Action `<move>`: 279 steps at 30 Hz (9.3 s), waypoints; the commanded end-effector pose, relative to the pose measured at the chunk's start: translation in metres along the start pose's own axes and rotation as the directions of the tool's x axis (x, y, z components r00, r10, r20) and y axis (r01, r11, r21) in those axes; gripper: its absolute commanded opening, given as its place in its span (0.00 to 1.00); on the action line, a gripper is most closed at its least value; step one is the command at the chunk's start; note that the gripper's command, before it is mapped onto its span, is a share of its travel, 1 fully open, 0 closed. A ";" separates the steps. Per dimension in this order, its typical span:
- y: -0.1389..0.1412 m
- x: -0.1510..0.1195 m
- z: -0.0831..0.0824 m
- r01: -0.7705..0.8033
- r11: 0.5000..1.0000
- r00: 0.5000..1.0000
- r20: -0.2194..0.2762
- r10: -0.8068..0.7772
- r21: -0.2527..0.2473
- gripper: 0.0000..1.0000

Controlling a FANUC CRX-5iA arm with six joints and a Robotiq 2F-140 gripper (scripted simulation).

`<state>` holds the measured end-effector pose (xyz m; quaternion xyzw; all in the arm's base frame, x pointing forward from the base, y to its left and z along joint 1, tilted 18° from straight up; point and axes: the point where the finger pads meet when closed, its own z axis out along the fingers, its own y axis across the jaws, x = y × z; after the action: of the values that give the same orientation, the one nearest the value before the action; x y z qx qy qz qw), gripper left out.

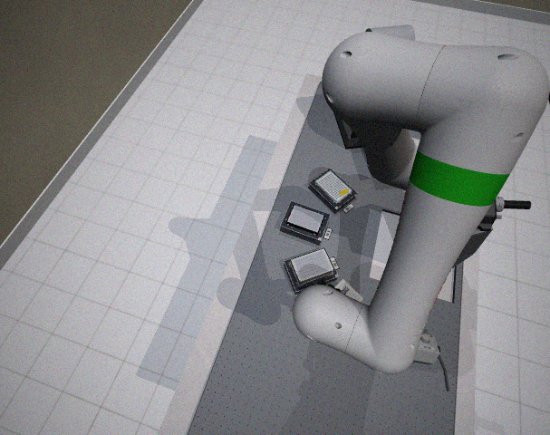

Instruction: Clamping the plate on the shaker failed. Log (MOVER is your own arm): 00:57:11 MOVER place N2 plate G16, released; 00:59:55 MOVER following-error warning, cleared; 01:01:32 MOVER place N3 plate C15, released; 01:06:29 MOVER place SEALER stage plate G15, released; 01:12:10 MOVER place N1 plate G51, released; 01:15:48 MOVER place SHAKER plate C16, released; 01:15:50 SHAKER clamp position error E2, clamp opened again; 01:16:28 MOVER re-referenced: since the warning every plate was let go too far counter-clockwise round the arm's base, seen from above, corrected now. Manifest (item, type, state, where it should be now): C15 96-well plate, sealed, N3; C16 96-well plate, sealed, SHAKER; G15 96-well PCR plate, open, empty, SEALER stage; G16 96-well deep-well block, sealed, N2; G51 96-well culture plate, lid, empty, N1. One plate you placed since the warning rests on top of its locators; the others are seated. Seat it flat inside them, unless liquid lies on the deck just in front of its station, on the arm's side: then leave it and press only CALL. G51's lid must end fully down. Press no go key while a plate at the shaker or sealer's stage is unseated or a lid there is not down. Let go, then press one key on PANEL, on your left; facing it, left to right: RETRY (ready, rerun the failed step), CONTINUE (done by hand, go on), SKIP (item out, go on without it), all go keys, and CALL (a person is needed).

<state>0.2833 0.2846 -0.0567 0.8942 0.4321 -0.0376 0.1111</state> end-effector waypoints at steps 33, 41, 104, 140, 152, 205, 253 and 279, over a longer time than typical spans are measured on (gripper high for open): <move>0.000 0.005 0.009 0.000 1.000 1.000 -0.001 0.000 0.000 0.10; 0.000 0.006 0.011 0.000 1.000 1.000 -0.001 0.000 0.000 0.10; 0.000 0.014 0.028 0.000 1.000 1.000 -0.001 0.000 0.000 0.10; 0.000 0.018 0.037 0.000 1.000 1.000 -0.001 0.000 0.000 0.10; 0.000 0.020 0.041 0.000 1.000 1.000 -0.001 0.000 0.000 0.10; 0.000 0.026 0.054 0.000 1.000 1.000 -0.001 0.000 0.000 0.10; 0.000 0.028 0.059 0.000 1.000 1.000 -0.001 0.000 0.000 0.10; 0.000 0.029 0.061 0.000 1.000 1.000 -0.001 0.000 0.000 0.10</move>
<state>0.3030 0.2923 -0.1213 0.8942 0.4321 -0.0376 0.1111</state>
